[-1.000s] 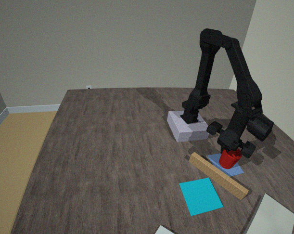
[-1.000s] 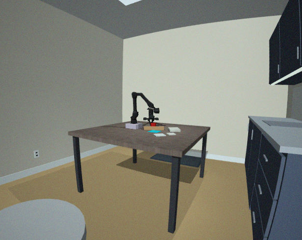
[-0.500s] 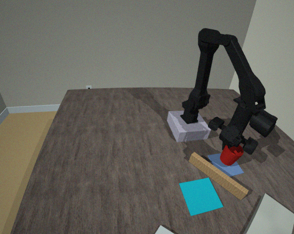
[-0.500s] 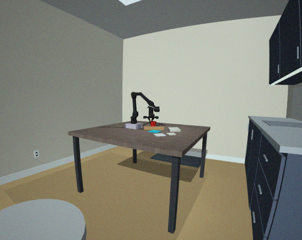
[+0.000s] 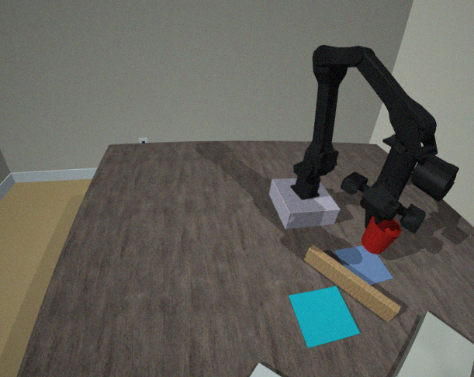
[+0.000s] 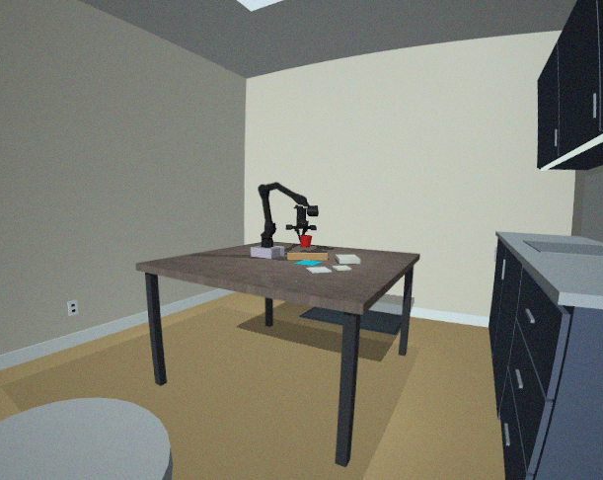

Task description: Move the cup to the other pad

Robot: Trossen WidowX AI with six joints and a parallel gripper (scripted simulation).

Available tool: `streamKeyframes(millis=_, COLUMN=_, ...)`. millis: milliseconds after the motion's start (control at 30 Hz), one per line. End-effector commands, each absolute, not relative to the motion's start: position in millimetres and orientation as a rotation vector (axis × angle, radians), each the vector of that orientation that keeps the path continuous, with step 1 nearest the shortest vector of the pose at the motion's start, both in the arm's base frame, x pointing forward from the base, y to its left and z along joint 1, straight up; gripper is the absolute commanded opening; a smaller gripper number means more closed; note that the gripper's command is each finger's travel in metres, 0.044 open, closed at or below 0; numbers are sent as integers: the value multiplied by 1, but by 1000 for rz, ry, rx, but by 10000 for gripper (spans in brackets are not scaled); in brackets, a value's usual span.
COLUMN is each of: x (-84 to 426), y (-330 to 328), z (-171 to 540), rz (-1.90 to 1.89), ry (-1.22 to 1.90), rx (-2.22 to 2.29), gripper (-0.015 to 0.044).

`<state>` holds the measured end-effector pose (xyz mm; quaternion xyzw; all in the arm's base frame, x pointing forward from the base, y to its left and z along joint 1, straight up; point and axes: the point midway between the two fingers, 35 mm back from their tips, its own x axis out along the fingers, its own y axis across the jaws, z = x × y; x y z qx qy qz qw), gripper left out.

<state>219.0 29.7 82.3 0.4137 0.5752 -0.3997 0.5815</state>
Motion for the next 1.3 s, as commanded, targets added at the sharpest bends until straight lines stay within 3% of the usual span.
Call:
streamKeyframes(millis=0, x=219, y=30, z=87, rz=-932, ry=1335, rx=969, gripper=0)
streamKeyframes(millis=1267, x=228, y=6, z=85, rz=-933, ry=1335, rx=967, gripper=0)
